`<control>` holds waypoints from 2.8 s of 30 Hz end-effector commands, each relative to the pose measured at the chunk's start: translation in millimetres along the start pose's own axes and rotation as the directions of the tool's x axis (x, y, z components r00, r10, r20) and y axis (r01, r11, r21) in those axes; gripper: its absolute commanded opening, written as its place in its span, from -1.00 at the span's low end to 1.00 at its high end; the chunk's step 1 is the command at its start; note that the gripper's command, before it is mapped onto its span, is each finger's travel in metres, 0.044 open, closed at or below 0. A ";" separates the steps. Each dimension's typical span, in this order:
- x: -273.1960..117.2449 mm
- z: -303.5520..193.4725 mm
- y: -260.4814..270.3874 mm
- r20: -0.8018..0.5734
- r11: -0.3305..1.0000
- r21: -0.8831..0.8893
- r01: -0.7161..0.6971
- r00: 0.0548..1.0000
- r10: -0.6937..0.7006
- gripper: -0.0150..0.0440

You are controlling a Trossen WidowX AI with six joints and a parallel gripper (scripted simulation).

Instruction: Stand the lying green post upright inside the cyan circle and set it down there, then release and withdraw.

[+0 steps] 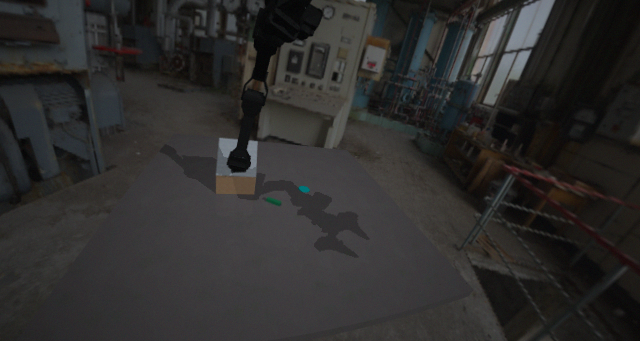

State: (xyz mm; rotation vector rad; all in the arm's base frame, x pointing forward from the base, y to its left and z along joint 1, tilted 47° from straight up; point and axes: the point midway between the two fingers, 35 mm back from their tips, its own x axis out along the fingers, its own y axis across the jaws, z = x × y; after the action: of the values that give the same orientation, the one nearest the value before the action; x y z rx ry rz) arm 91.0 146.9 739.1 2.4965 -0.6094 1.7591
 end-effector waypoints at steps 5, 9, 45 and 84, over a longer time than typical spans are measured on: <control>6.0 -14.5 46.1 -0.007 0.973 0.212 -0.088 0.996 0.091 0.42; 10.7 -20.1 100.2 0.010 0.882 0.434 -0.184 0.980 0.199 0.30; -118.8 273.7 380.7 0.731 -0.650 0.677 -0.344 0.218 0.646 0.30; -461.8 387.9 294.2 0.456 -0.684 0.601 -0.413 -0.525 0.718 0.30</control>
State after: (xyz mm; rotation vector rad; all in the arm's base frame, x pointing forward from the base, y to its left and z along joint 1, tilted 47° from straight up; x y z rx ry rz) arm 221.5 -88.2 131.8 0.0774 1.1680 -0.9486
